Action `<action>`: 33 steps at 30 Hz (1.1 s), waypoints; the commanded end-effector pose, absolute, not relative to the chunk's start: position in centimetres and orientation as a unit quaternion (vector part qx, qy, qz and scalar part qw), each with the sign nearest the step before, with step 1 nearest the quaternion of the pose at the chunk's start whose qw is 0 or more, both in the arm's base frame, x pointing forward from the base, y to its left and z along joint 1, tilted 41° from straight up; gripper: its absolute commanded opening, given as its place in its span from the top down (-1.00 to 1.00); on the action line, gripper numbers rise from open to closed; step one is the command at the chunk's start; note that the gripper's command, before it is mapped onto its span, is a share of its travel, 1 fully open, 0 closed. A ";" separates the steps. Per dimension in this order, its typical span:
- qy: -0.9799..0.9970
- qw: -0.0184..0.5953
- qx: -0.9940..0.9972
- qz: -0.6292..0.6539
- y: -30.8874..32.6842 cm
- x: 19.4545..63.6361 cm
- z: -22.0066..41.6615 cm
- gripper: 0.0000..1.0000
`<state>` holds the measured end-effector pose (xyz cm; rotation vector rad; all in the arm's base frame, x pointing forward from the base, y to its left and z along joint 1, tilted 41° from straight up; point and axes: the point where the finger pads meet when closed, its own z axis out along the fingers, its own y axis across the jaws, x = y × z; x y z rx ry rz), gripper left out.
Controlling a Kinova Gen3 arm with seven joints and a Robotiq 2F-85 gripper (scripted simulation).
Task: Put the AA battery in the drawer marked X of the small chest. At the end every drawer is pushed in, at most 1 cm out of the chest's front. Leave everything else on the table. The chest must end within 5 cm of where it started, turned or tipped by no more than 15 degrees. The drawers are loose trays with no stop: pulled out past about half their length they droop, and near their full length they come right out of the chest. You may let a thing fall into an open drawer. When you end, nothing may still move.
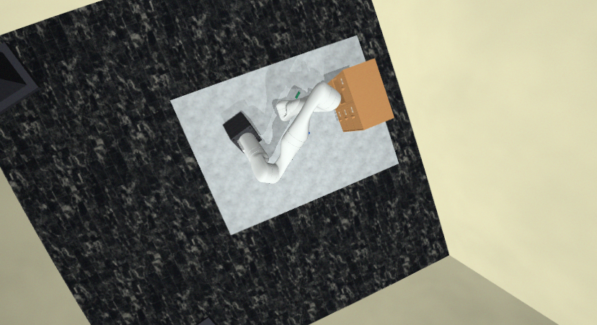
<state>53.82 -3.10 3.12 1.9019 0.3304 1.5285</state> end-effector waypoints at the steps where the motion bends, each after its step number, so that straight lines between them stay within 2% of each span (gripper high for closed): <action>1: 0.129 0.333 0.730 0.583 -3.0 53.3 2.8 0.73; 33: 0.129 0.333 0.730 0.583 -2.7 50.4 2.3 0.73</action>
